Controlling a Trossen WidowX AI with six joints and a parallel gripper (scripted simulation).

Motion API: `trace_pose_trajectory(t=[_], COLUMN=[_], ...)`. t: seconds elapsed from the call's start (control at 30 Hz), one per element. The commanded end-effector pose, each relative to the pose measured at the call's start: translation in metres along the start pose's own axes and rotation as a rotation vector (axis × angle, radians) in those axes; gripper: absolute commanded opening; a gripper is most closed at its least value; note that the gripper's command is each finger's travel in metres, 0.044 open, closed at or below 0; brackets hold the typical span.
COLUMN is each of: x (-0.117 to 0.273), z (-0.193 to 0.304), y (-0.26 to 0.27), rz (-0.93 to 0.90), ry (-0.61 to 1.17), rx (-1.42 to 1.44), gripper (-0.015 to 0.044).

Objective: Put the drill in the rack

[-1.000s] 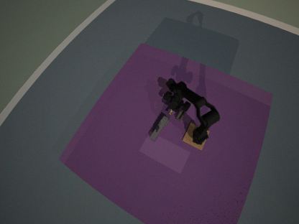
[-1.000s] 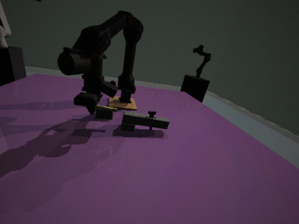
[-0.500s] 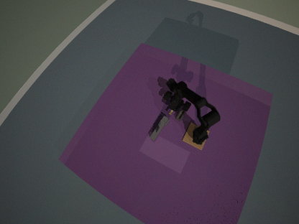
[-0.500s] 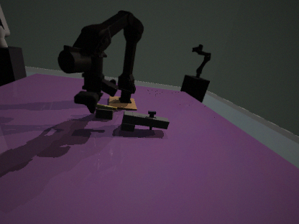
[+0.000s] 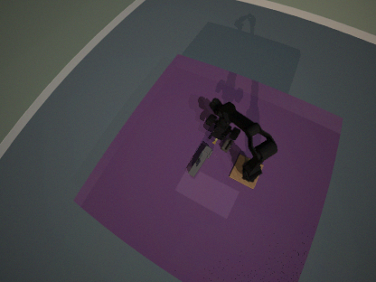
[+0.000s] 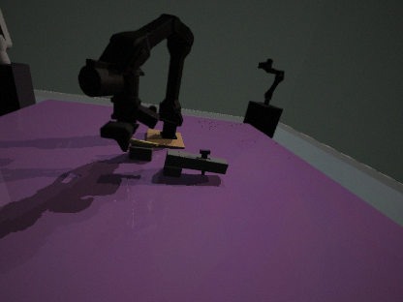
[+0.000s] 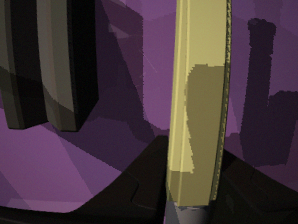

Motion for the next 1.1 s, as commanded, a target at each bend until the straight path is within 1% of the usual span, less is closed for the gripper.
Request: trace_pose_trajectory(t=[0.0, 1.07], x=[0.003, 0.0093], z=[-0.0004, -0.0008], y=[-0.0014, -0.0017], rz=[0.006, 0.006], ry=[-0.003, -0.003], rx=[0.007, 0.007], gripper=[0.0, 0.0])
Point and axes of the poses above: the point midway between the two fingers, 35 mm back from their tips, its own x axis back along the fingers, its own y axis across the jaws, z = x × y, the point moved 2 cm from there along x, back along the fingers, and after that the axes turned 14 degrees about -x, right-handed, at the moved point
